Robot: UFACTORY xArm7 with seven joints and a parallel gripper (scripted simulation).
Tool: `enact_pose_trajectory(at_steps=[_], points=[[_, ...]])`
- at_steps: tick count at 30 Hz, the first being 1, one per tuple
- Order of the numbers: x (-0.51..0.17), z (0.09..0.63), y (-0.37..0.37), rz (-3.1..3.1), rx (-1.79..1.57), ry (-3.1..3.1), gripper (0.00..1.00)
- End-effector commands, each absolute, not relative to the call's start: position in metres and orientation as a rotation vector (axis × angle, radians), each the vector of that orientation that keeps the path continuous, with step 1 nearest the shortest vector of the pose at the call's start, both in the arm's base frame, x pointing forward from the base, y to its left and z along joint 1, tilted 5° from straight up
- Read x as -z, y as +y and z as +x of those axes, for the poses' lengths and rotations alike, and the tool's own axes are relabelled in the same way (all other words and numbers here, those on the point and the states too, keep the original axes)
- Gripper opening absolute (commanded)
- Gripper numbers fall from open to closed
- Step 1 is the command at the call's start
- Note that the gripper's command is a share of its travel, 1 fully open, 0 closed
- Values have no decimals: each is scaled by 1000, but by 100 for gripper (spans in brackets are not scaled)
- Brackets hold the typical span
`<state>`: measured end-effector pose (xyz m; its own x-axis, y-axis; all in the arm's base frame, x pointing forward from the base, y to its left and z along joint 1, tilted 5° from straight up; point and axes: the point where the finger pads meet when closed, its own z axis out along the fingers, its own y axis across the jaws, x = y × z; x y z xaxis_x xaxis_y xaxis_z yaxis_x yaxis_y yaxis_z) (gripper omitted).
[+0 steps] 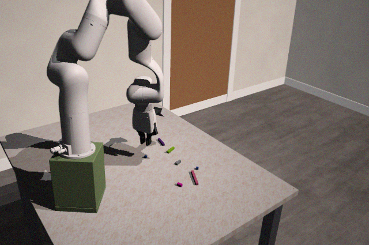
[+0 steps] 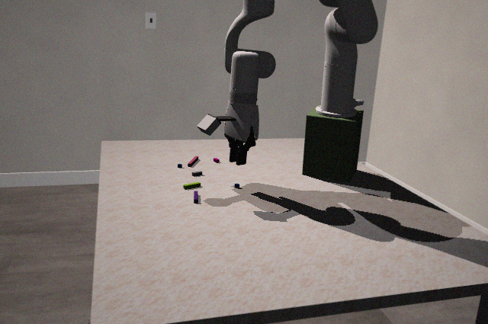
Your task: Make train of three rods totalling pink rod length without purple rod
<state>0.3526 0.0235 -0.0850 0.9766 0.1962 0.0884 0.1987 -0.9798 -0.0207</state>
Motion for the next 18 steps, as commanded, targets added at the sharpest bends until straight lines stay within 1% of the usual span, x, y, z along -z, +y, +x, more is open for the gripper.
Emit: enact_pose_trajectory(at_steps=[1,8,9,18], points=[[71,352,24,-3079,104,-307,24],[65,351,24,-3079,104,-307,24],[65,351,24,-3079,104,-307,100],[65,351,24,-3079,104,-307,100]])
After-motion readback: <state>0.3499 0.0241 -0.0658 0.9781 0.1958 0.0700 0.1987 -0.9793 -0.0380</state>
